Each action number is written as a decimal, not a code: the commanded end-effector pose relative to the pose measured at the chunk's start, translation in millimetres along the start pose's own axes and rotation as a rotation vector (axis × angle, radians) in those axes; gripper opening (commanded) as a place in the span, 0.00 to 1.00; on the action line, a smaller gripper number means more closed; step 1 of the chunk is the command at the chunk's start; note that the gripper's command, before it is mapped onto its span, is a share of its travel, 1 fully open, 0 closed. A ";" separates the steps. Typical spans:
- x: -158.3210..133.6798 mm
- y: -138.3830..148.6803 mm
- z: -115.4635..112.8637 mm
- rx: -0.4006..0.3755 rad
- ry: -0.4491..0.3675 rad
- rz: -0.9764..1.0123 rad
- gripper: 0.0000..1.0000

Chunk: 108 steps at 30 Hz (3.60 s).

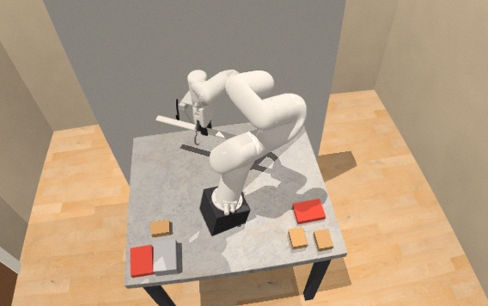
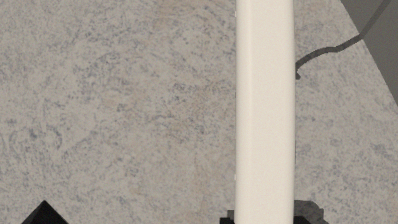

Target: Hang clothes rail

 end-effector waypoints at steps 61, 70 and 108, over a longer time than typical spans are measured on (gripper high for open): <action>-44.0 20.1 -80.5 -0.002 0.002 0.000 0.00; -44.0 20.1 -80.5 -0.002 0.002 -0.005 0.00; -44.0 20.1 -80.6 -0.002 0.002 -0.175 0.00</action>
Point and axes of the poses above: the point where the finger pads meet when closed, its own z axis out along the fingers, its own y axis across the jaws, x = y × z, the point moved 10 cm from there along -z, back along the fingers, and after that the axes turned 8 degrees about -z, right-handed, at the moved point
